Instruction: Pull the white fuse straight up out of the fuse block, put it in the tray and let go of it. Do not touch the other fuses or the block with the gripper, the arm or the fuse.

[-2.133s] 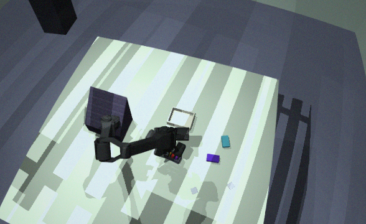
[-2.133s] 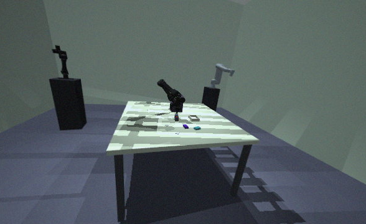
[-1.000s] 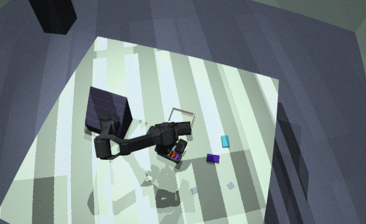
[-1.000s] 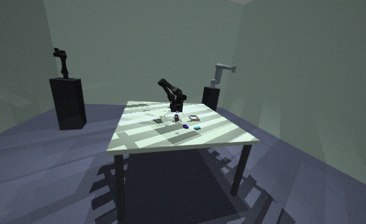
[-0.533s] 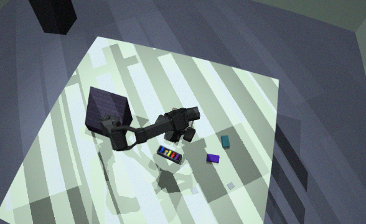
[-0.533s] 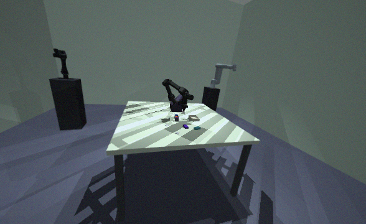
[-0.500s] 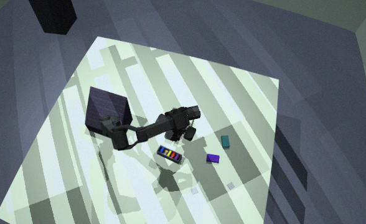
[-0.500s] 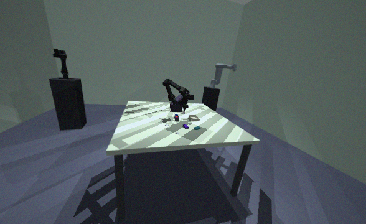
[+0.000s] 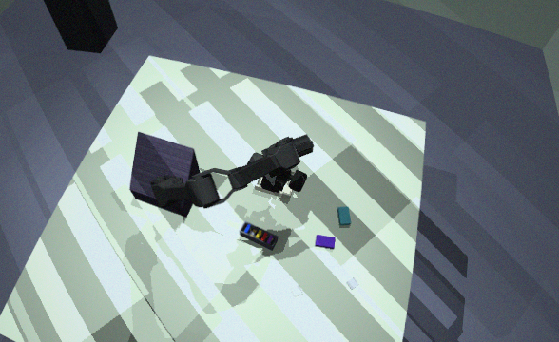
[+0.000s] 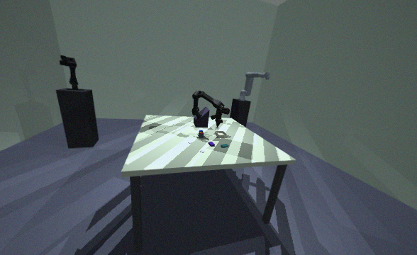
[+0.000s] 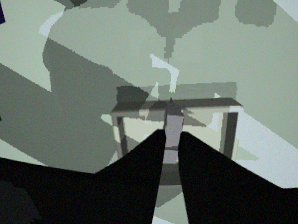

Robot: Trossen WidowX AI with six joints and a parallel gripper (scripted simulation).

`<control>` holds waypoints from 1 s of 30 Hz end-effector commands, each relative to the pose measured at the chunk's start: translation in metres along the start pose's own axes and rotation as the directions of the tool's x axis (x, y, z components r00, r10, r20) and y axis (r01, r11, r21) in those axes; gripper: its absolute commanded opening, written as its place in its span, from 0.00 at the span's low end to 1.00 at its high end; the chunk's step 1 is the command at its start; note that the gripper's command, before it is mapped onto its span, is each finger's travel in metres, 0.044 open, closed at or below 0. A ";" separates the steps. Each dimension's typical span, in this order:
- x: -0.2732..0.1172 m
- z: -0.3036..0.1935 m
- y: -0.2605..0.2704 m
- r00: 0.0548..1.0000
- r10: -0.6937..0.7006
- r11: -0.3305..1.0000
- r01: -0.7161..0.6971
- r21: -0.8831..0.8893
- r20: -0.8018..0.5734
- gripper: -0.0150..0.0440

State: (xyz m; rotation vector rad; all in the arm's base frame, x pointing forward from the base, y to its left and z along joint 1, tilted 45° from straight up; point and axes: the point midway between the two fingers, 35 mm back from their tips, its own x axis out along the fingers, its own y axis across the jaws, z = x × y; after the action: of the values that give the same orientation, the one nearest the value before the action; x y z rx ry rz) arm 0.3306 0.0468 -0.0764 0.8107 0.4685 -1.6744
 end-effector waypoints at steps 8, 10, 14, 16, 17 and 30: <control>0.005 -0.056 -0.019 1.000 0.000 1.000 0.000 0.009 0.003 0.25; 0.005 -0.056 -0.019 1.000 0.000 1.000 0.000 0.009 0.003 0.25; 0.006 -0.056 -0.019 1.000 0.000 1.000 0.000 0.009 0.003 0.25; 0.009 -0.056 -0.019 1.000 0.000 1.000 0.000 0.009 0.003 0.25; 0.011 -0.056 -0.019 1.000 0.000 1.000 0.000 0.009 0.003 0.25; 0.032 -0.056 -0.019 1.000 0.001 1.000 -0.001 0.009 0.004 0.25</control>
State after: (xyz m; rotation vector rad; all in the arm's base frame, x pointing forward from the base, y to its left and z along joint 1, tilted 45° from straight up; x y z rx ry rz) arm 0.3259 0.0736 -0.1352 0.8255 0.4572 -1.6821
